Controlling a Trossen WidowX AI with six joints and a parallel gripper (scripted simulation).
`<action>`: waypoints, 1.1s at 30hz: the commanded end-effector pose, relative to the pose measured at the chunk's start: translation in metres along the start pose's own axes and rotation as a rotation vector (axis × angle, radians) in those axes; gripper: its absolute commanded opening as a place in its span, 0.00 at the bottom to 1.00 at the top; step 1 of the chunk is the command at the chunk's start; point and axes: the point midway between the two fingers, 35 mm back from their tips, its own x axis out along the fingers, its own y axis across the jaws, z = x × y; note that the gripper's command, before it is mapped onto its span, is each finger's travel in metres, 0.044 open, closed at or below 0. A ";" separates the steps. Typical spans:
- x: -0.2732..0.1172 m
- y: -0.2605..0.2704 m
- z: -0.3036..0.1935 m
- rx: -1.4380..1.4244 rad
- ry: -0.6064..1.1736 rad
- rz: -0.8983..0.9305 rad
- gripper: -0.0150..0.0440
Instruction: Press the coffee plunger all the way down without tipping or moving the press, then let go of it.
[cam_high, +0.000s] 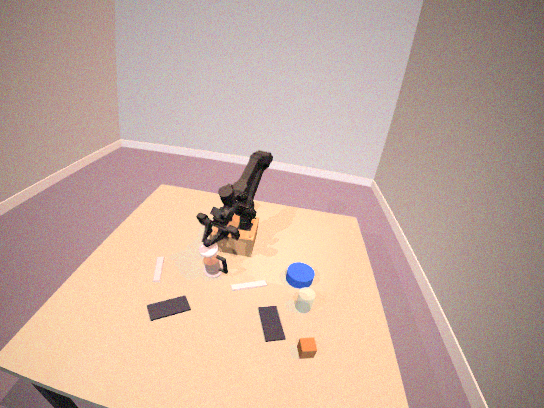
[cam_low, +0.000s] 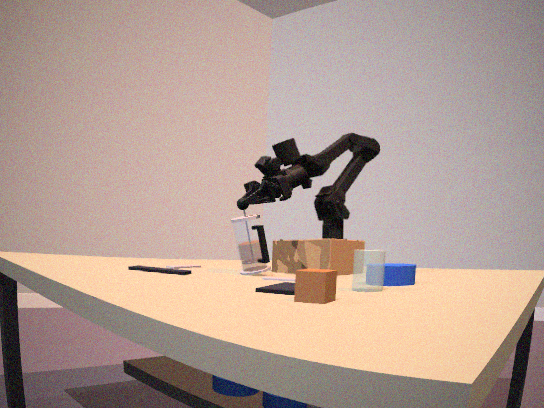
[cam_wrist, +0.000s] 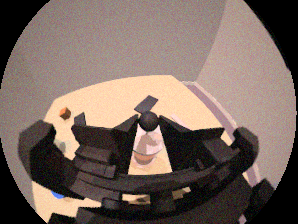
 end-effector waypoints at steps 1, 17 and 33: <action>0.003 0.000 -0.006 -0.009 0.024 0.000 0.47; 0.006 0.000 -0.003 -0.009 0.024 0.000 0.47; 0.005 0.000 0.001 -0.001 0.007 0.000 0.69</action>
